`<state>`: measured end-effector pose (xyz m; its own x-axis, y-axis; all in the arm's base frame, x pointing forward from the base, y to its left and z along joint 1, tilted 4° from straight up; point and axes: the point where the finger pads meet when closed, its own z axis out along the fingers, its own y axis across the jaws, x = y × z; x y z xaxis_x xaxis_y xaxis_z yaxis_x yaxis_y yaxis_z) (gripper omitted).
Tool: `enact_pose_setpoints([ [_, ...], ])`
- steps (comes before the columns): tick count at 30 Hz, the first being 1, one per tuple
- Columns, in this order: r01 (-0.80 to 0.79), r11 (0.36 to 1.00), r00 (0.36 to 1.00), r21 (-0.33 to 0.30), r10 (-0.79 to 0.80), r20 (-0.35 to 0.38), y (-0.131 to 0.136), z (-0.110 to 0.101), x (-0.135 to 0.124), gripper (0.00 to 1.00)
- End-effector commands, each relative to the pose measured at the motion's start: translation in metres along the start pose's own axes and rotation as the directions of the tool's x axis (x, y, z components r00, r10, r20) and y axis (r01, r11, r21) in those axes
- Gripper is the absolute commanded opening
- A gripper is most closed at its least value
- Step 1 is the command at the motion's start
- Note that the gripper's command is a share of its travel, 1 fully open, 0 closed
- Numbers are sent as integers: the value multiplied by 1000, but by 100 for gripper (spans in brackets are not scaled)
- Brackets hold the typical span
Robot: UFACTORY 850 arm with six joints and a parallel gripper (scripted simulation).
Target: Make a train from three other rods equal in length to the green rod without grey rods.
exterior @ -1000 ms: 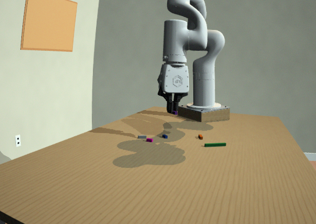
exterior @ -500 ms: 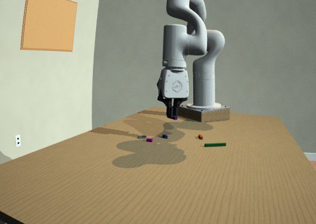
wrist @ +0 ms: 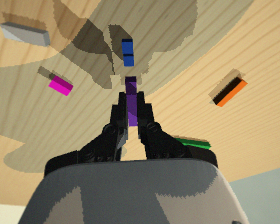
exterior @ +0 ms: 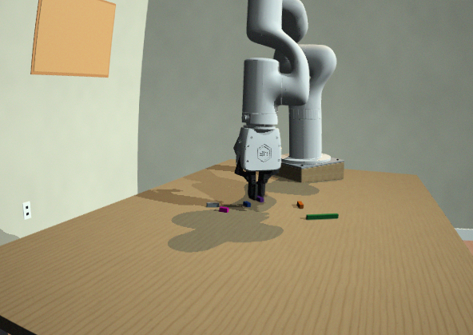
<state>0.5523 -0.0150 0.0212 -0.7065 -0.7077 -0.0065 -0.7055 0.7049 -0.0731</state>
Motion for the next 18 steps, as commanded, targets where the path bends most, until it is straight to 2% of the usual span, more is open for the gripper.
enact_pose_setpoints([
  [1,0,1000,1000,3,0,1,-1,10,-1,4],
  [18,0,1000,1000,3,0,1,-1,14,-1,4],
])
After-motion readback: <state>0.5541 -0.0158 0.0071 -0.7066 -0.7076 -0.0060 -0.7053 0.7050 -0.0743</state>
